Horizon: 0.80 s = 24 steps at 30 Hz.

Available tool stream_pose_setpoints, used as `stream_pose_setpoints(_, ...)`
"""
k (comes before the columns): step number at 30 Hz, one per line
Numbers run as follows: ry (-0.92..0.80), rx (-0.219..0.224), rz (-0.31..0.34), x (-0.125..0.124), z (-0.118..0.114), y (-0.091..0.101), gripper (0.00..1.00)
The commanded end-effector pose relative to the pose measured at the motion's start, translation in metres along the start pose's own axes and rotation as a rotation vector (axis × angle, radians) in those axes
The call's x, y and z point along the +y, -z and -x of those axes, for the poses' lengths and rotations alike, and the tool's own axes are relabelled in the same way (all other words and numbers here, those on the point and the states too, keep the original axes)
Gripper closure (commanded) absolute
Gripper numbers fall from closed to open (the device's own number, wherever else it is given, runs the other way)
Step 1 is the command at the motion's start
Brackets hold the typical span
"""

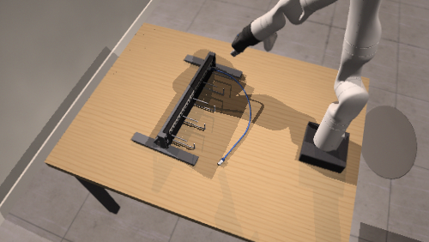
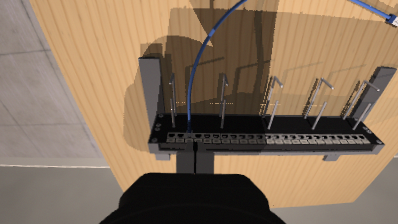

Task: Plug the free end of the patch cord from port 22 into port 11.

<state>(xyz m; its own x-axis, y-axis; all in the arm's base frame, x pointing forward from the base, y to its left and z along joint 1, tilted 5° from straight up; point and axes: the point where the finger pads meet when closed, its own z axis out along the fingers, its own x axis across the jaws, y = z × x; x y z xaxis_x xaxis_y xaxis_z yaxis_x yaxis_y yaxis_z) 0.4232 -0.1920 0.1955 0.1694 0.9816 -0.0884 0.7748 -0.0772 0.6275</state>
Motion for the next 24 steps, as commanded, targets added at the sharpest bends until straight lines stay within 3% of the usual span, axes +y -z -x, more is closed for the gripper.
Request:
stream_pose_setpoints(1,0.001,0.007,0.011,0.0042,-0.003,0.004,1.0)
stream_pose_setpoints(24,0.001,0.007,0.011,0.0041,-0.0029,0.0098,1.0)
